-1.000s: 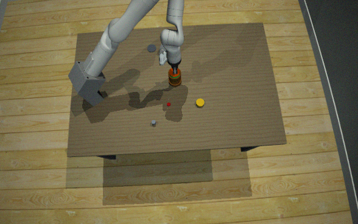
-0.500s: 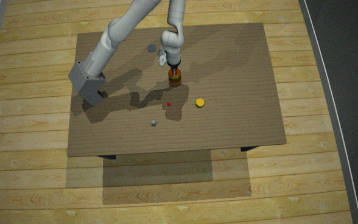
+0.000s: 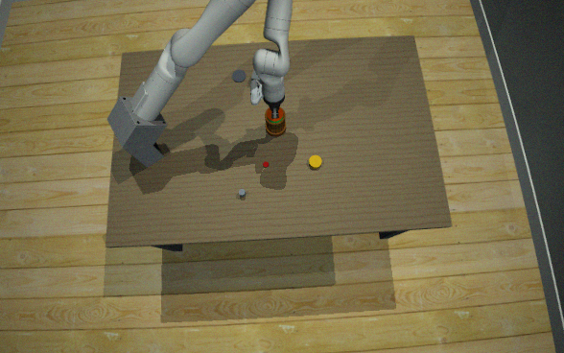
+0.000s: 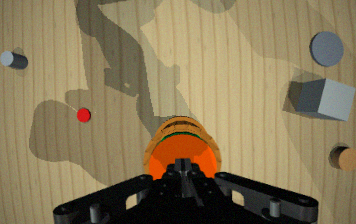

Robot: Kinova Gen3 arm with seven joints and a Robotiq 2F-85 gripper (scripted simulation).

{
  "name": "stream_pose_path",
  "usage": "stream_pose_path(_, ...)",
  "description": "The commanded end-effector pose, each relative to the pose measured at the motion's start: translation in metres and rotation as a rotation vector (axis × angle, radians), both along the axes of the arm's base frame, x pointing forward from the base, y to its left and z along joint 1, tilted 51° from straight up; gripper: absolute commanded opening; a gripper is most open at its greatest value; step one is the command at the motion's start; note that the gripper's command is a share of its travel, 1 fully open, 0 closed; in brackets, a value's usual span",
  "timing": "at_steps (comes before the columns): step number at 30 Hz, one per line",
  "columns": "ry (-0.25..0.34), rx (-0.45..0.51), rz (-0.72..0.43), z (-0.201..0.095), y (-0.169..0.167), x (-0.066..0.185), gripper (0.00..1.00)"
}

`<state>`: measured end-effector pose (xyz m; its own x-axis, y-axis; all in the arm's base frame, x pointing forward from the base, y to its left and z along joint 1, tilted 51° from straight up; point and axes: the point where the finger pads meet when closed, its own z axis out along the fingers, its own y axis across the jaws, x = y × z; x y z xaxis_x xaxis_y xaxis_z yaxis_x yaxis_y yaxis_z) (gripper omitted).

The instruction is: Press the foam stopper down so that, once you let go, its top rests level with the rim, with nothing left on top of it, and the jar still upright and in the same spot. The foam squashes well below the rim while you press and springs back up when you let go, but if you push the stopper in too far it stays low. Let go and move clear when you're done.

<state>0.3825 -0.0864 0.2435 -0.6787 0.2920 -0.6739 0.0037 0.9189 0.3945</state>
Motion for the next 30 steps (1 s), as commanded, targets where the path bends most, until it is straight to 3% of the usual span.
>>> stream_pose_path(1,0.001,0.0,0.0,-0.001,0.0,0.0,0.0)
stream_pose_path(30,0.0,0.0,0.0,-0.011,0.004,0.012,0.0)
